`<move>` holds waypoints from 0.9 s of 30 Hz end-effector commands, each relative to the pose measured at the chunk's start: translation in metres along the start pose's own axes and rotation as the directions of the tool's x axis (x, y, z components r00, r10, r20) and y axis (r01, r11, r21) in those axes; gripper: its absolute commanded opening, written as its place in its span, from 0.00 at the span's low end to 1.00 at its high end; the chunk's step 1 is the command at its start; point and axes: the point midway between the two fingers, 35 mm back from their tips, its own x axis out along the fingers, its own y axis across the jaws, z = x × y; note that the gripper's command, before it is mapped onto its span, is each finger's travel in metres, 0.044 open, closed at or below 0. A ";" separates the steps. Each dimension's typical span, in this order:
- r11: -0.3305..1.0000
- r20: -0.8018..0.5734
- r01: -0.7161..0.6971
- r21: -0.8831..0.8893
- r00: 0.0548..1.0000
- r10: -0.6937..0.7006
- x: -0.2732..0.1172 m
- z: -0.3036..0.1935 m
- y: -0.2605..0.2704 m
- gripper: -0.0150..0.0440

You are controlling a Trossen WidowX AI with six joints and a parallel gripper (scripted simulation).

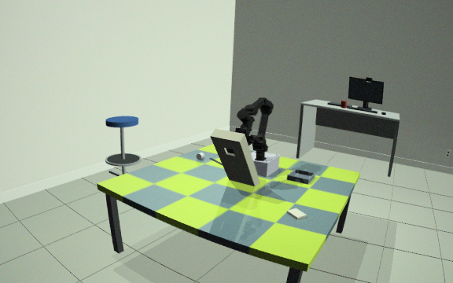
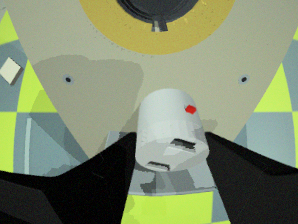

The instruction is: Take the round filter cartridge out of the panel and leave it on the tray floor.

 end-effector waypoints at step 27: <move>1.000 0.001 -0.003 0.005 1.000 0.003 -0.094 0.018 0.012 0.25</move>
